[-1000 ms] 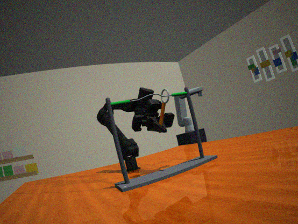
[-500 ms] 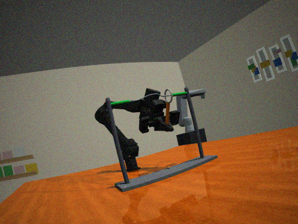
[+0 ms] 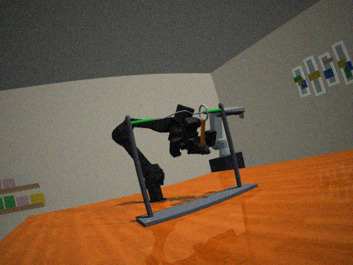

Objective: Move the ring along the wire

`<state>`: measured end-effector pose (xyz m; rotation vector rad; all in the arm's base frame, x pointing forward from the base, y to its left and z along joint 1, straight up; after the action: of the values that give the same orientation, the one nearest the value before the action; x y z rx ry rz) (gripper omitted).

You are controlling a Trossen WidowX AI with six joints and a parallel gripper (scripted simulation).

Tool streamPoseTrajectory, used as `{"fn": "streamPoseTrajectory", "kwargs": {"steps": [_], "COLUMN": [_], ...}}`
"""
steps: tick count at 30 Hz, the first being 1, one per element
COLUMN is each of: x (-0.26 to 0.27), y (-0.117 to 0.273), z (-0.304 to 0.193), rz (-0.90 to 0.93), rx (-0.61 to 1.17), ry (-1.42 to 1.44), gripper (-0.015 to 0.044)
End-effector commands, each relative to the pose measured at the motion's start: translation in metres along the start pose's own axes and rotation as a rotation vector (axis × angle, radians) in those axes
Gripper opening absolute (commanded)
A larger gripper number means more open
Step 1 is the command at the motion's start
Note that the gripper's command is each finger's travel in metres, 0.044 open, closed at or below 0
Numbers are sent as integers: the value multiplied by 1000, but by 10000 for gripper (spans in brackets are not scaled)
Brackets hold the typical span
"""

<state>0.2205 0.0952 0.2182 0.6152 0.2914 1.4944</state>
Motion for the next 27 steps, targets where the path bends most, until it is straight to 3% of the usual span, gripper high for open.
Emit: {"fn": "streamPoseTrajectory", "kwargs": {"steps": [1,27], "x": [5,19], "y": [-1,-8], "z": [-1,-11], "rz": [1,11], "rx": [-3,-8], "ry": [-6,-7], "gripper": [-150,-150]}}
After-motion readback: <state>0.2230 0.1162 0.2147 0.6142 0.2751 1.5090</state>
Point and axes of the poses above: the point midway between the two fingers, 35 mm back from their tips, its own y axis back along the fingers, its own x axis across the jaws, z = x × y, the point moved 7 cm from there along y, back along the fingers, and after that the axes turned 9 degrees about -y, right-handed, at the moved point
